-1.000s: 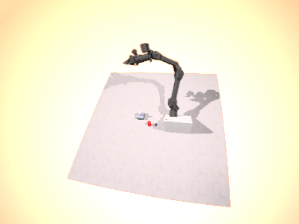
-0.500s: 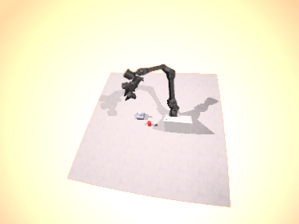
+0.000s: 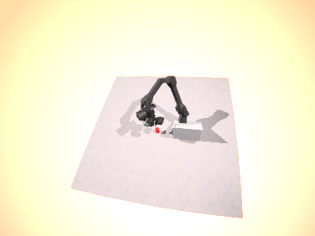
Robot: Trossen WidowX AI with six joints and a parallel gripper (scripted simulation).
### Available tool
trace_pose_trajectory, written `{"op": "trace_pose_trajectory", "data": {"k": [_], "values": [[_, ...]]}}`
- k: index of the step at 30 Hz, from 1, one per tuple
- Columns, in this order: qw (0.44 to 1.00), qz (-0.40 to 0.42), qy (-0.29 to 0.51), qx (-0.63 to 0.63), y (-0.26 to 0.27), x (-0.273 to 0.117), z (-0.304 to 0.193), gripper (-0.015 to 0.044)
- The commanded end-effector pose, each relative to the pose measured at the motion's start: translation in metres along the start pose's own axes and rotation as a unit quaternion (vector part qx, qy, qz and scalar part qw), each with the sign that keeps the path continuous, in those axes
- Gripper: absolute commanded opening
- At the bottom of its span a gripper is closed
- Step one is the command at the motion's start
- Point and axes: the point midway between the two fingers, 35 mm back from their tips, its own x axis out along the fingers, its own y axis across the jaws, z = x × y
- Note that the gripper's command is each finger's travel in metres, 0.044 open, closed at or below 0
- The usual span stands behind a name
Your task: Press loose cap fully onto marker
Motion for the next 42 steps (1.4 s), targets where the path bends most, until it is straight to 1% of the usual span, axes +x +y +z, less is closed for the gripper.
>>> {"op": "trace_pose_trajectory", "data": {"k": [1,7,11,15,18,42], "values": [[0.997,0.014,0.042,-0.058,0.016,0.012,-0.008,0.0256],[0.997,0.014,0.042,-0.058,0.016,0.014,-0.008,0.0256],[0.997,0.014,0.043,-0.057,0.019,0.045,-0.012,0.0256],[0.997,0.014,0.043,-0.057,0.02,0.049,-0.012,0.0256],[0.997,0.014,0.043,-0.057,0.023,0.061,-0.013,0.0256],[0.997,0.014,0.043,-0.057,0.023,0.096,-0.016,0.0256]]}}
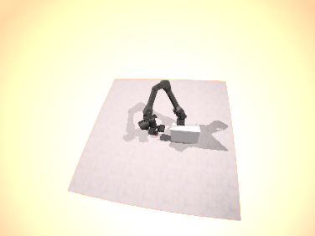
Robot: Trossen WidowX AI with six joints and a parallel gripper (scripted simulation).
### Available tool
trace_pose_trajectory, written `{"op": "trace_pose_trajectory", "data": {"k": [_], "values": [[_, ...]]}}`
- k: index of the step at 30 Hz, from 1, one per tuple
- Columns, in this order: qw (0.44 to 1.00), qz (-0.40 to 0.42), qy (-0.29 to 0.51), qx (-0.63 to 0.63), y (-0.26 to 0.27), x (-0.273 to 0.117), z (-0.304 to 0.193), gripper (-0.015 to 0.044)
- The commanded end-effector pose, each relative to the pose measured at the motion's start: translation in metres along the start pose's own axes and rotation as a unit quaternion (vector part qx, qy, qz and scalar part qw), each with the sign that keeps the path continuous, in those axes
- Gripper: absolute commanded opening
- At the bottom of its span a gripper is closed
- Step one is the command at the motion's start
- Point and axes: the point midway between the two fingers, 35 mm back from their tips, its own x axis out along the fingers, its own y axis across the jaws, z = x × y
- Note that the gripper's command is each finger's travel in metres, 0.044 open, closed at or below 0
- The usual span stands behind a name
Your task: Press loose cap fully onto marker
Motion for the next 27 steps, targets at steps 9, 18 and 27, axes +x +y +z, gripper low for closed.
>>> {"op": "trace_pose_trajectory", "data": {"k": [9,18,27], "values": [[1.0,0.0,0.004,-0.004,0.002,0.02,-0.002,0.0256],[1.0,0.0,0.005,-0.004,0.003,0.025,-0.003,0.0151],[1.0,0.0,0.005,-0.004,0.002,0.025,-0.003,0.0091]]}}
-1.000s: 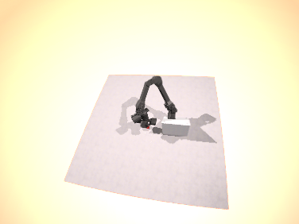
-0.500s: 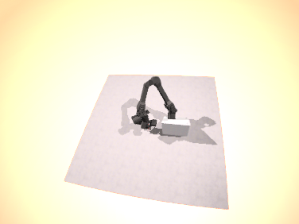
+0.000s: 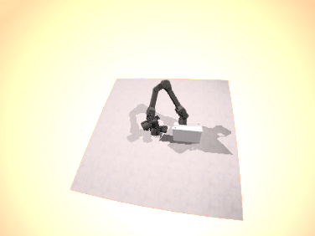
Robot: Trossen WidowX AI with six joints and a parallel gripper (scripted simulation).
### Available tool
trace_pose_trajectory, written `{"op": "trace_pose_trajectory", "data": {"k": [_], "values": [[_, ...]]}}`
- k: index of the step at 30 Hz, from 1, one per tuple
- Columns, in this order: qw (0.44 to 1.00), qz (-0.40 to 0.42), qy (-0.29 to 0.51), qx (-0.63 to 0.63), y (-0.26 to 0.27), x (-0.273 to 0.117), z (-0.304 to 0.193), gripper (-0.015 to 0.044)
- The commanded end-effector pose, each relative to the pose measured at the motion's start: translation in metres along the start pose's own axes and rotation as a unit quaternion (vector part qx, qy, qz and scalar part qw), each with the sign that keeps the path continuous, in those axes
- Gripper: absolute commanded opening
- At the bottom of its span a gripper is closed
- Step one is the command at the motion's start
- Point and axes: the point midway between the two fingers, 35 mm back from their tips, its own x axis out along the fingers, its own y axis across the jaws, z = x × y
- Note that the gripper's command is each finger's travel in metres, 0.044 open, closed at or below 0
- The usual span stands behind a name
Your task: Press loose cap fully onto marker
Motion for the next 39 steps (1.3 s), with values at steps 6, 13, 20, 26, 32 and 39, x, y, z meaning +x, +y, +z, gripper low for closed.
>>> {"op": "trace_pose_trajectory", "data": {"k": [6,13,20,26,32,39], "values": [[1.0,-0.001,0.001,-0.003,-0.001,-0.012,0.0,0.0],[1.0,-0.001,0.0,-0.003,-0.002,-0.032,0.001,0.0],[1.0,-0.001,0.001,-0.003,-0.001,-0.053,0.001,0.0],[1.0,-0.001,0.001,-0.003,0.0,-0.061,0.001,0.0],[1.0,-0.001,0.0,-0.003,-0.014,-0.069,-0.004,0.0],[1.0,-0.001,-0.001,-0.003,-0.032,-0.08,-0.012,0.0]]}}
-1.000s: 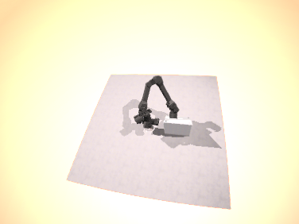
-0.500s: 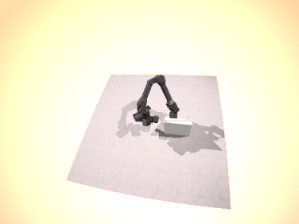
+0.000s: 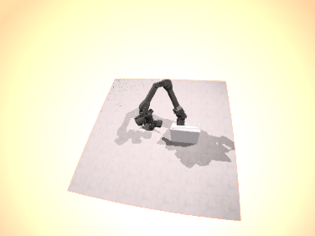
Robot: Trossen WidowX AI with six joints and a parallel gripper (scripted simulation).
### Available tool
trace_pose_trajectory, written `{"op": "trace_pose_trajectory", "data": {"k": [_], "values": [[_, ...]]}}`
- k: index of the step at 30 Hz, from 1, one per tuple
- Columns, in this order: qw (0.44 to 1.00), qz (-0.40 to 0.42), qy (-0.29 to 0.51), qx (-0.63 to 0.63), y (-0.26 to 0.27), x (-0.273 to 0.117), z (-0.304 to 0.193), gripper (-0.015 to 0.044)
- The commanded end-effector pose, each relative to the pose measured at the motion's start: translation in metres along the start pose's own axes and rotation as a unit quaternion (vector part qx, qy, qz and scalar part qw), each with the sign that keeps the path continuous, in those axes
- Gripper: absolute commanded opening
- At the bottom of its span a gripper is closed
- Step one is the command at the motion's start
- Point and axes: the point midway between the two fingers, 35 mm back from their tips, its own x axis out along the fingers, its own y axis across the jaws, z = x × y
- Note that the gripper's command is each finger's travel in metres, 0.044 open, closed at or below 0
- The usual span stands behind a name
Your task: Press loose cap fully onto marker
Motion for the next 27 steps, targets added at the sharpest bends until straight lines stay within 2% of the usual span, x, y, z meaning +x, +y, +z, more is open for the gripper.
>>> {"op": "trace_pose_trajectory", "data": {"k": [1,27], "values": [[1.0,-0.005,-0.002,0.0,-0.013,-0.008,-0.004,0.0],[1.0,-0.006,0.0,0.001,-0.071,-0.045,-0.054,0.0]]}}
